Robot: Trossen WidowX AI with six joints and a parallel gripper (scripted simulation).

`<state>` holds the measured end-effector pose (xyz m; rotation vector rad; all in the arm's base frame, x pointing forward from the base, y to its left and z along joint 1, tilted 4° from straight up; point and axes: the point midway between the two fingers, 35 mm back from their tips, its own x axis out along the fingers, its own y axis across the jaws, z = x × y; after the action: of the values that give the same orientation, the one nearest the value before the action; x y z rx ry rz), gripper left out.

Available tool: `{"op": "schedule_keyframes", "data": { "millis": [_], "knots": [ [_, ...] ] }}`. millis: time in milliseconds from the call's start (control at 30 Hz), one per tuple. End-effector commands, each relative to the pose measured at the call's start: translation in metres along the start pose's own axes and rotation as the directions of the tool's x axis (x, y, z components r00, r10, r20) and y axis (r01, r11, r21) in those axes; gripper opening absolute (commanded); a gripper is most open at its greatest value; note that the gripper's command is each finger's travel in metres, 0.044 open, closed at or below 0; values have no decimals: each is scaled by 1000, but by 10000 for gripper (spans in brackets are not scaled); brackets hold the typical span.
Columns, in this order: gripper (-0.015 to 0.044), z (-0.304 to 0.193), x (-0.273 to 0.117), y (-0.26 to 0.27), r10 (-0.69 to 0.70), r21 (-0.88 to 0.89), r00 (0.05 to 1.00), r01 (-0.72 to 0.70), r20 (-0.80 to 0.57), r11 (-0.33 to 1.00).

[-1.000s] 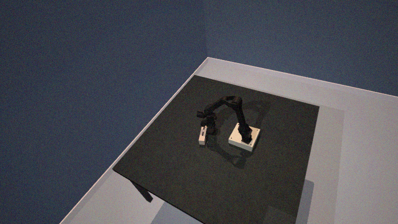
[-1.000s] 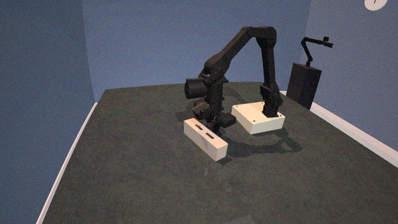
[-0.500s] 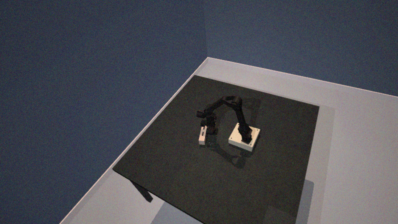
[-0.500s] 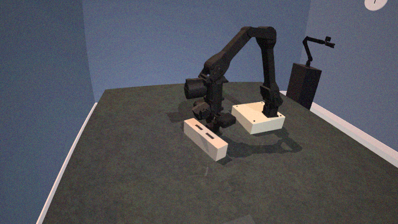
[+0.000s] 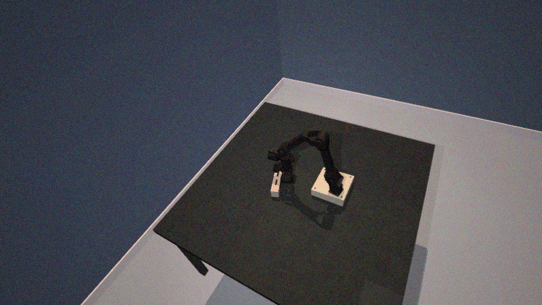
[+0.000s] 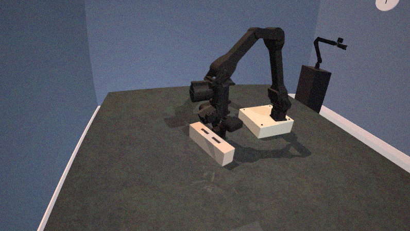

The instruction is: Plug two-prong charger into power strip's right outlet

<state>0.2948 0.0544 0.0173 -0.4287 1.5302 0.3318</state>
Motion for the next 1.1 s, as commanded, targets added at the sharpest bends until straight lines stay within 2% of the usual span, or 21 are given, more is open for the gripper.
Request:
{"op": "schedule_keyframes", "data": {
  "millis": [0,1067],
  "knots": [
    [0,2,-1,0,1,-1,1000,-1,4,1000],
    [0,4,-2,0,1,-1,1000,-1,4,1000]
  ]
}}
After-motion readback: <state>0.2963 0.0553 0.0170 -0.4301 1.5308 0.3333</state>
